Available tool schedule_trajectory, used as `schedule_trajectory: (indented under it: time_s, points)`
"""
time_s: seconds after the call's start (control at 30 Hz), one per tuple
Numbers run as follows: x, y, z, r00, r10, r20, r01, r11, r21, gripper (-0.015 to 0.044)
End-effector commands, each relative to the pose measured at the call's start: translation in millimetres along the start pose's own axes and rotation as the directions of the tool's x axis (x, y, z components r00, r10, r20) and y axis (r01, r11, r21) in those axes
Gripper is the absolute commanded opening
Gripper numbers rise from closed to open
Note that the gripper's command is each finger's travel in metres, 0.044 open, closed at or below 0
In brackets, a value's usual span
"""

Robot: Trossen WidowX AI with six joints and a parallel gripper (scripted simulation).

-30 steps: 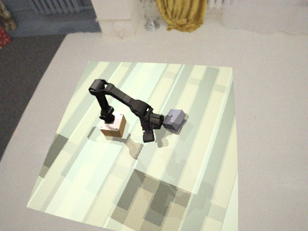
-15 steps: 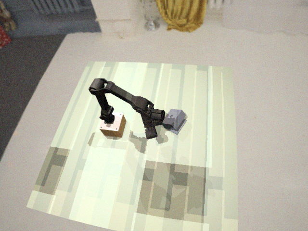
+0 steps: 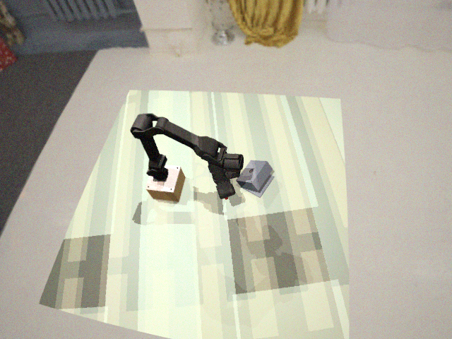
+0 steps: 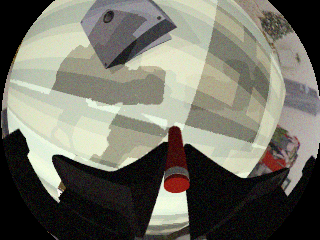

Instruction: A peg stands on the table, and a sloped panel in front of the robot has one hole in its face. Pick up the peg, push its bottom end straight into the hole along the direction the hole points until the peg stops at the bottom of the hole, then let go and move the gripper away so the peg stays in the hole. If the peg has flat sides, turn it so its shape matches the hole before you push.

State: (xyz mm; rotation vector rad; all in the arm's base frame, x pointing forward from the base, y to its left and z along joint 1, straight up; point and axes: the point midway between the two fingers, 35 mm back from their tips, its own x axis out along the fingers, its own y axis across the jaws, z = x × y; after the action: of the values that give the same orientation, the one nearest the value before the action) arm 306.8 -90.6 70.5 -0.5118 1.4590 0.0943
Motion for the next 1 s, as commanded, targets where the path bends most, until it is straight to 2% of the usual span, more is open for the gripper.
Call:
schedule_trajectory:
  time_s: [0.0,0.97]
  points:
    - [-1.1,2.5,3.0,1.000,-0.013,0.002,0.013,1.000,-0.029,0.0000]
    - [-14.8,27.3,30.4,0.995,-0.083,0.054,0.092,0.972,-0.215,0.0000]
